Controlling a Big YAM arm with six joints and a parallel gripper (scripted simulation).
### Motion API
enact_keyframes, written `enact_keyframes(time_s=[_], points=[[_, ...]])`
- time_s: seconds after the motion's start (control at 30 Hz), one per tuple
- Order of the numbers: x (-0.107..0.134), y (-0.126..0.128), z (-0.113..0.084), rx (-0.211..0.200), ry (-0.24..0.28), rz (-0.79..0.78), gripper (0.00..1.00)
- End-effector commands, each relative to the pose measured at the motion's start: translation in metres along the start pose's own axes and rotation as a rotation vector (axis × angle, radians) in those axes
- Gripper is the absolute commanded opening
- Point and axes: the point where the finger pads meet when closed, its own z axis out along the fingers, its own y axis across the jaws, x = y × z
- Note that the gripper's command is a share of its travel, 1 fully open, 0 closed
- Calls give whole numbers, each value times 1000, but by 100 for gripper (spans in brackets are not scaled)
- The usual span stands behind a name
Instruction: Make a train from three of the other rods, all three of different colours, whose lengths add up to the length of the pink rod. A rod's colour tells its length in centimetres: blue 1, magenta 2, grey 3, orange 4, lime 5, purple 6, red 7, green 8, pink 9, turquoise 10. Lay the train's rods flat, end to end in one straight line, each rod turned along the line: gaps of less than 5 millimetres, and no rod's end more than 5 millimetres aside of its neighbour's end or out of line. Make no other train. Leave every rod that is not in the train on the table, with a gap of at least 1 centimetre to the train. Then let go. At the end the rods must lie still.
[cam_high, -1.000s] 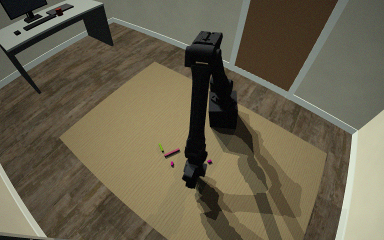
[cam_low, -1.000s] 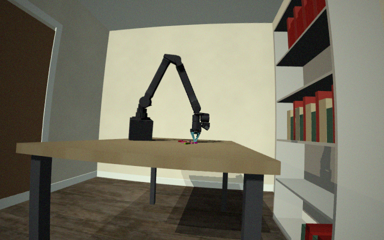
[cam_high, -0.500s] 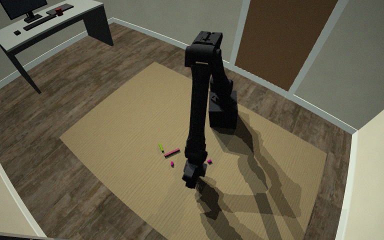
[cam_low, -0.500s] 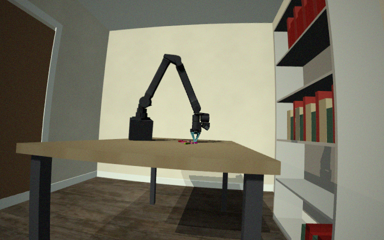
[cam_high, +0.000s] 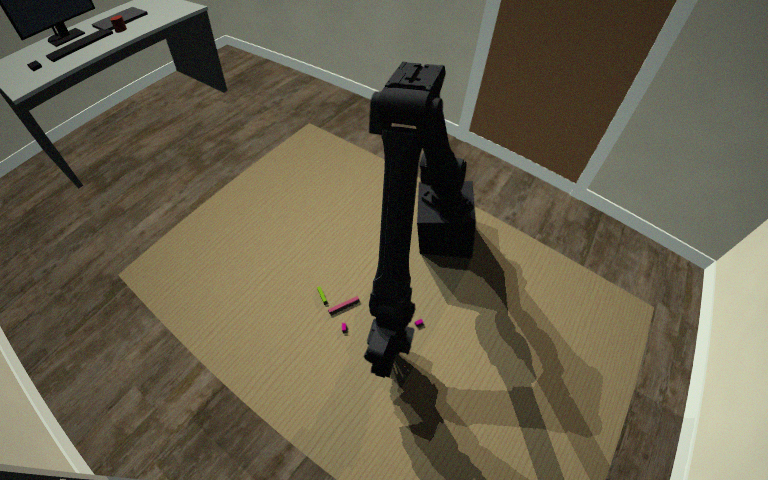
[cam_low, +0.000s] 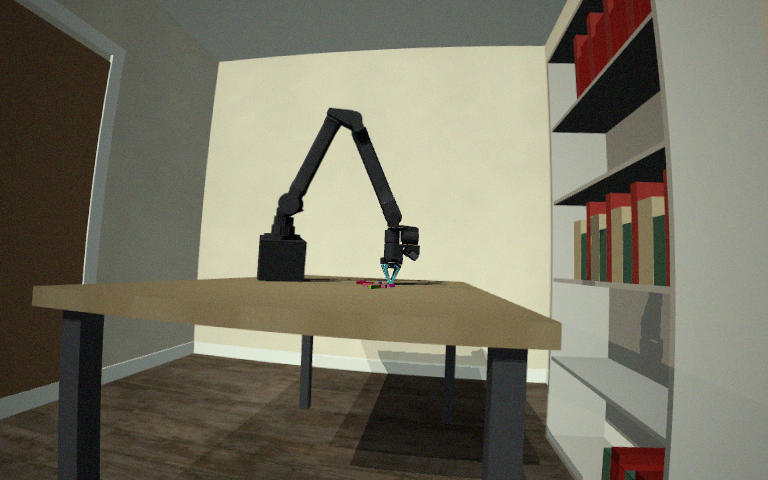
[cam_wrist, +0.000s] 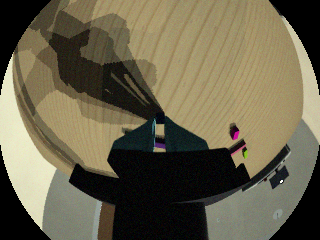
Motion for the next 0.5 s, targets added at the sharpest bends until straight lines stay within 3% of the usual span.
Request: enact_keyframes(time_s=[0.0,0.3,0.47], points=[[-17,-9,-5,3,-37,9,12],[-17,-9,-5,3,-37,9,23],[-17,-9,-5,3,-37,10,23]])
